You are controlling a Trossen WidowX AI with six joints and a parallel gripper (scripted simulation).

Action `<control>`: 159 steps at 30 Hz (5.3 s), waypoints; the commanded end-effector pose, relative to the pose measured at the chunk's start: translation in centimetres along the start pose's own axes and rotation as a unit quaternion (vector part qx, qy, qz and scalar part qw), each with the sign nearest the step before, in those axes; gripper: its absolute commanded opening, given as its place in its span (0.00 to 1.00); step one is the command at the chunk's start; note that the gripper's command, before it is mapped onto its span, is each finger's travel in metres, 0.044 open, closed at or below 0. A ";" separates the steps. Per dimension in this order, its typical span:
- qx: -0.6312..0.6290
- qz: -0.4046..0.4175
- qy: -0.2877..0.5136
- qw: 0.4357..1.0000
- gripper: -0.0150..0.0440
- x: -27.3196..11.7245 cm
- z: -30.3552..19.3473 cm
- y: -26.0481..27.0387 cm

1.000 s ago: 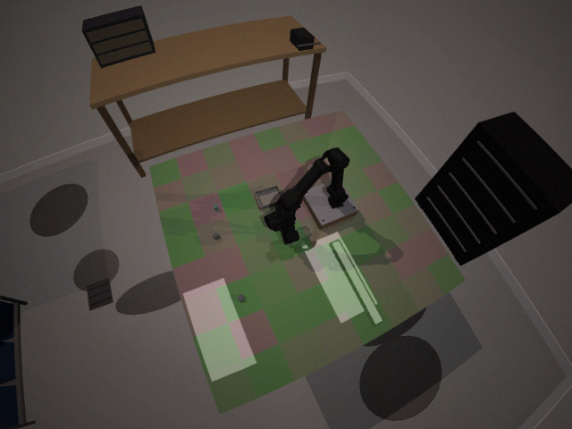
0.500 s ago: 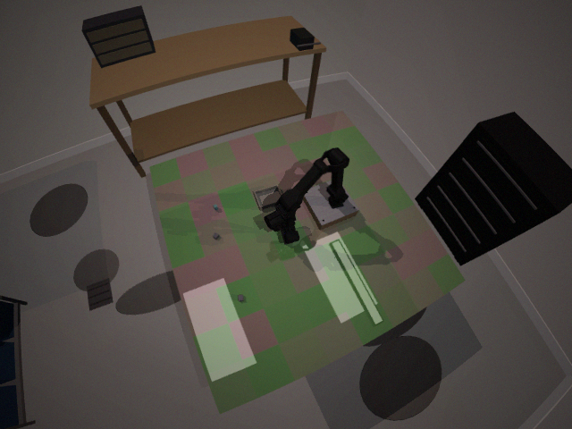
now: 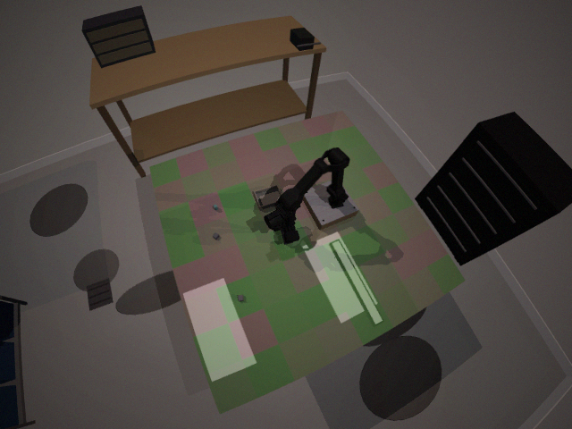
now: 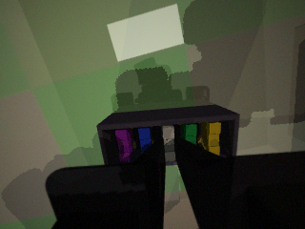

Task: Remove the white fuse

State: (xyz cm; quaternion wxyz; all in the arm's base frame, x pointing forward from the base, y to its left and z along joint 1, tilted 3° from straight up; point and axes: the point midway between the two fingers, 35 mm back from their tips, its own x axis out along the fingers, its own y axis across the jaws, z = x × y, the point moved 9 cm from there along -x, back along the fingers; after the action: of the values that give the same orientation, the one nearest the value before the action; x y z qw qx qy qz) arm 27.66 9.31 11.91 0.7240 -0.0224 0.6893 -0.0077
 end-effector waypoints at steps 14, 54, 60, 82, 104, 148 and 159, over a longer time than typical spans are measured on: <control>0.001 0.000 0.001 1.000 0.25 -0.9 0.0 0.0; 0.001 0.001 0.001 1.000 0.25 -2.8 0.0 0.0; 0.001 0.001 0.001 1.000 0.25 -3.1 0.0 0.0; 0.001 0.001 0.001 1.000 0.25 -5.6 0.0 -0.1; 0.001 -0.001 0.000 1.000 0.25 -5.7 3.6 -10.7; 0.001 -0.007 0.000 1.000 0.25 -2.5 3.3 -21.1; 0.003 -0.009 -0.001 1.000 0.39 -2.1 3.3 -21.1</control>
State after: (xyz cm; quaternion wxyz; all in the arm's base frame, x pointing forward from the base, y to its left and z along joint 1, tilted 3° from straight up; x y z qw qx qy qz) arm 31.28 -11.63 15.04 0.7245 -0.0263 0.6886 -0.0158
